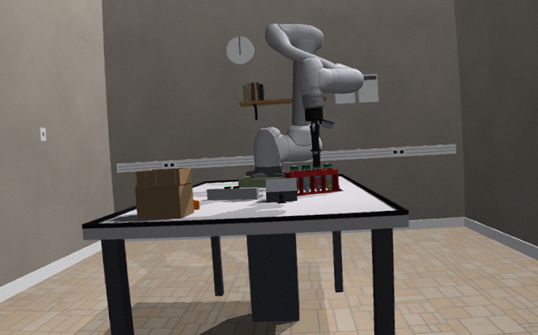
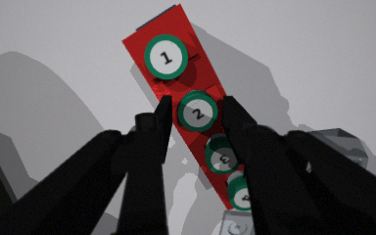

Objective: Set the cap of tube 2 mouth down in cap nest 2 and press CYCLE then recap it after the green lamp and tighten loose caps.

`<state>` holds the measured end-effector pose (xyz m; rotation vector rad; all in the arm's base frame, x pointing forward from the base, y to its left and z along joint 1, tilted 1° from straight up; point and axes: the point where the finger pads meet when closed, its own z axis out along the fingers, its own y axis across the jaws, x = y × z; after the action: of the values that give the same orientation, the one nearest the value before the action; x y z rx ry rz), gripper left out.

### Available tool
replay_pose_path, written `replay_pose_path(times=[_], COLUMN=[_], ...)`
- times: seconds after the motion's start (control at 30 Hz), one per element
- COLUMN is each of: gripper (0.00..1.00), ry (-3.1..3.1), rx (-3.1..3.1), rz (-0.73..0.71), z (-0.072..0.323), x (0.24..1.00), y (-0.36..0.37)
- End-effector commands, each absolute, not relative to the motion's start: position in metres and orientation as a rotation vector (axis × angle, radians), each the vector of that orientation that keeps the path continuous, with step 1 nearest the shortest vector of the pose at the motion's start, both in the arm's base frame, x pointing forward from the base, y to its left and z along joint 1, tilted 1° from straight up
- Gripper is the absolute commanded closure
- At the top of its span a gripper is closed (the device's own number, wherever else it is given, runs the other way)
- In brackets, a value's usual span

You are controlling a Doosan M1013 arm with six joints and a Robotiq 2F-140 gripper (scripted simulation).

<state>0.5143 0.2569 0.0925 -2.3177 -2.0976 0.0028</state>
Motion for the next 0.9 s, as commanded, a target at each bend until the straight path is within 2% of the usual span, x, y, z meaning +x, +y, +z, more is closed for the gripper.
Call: replay_pose_path(times=[0.0,0.33,0.87], gripper=[0.59,0.59,0.59], ry=[-2.093,-2.093,-2.654], rx=[-2.326,-2.326,-1.657], rz=[0.004,0.004,-0.001], z=[0.0932,0.0932,0.0931], x=[0.5147,0.5147,0.5147], y=[0.2571,0.2572,0.2573])
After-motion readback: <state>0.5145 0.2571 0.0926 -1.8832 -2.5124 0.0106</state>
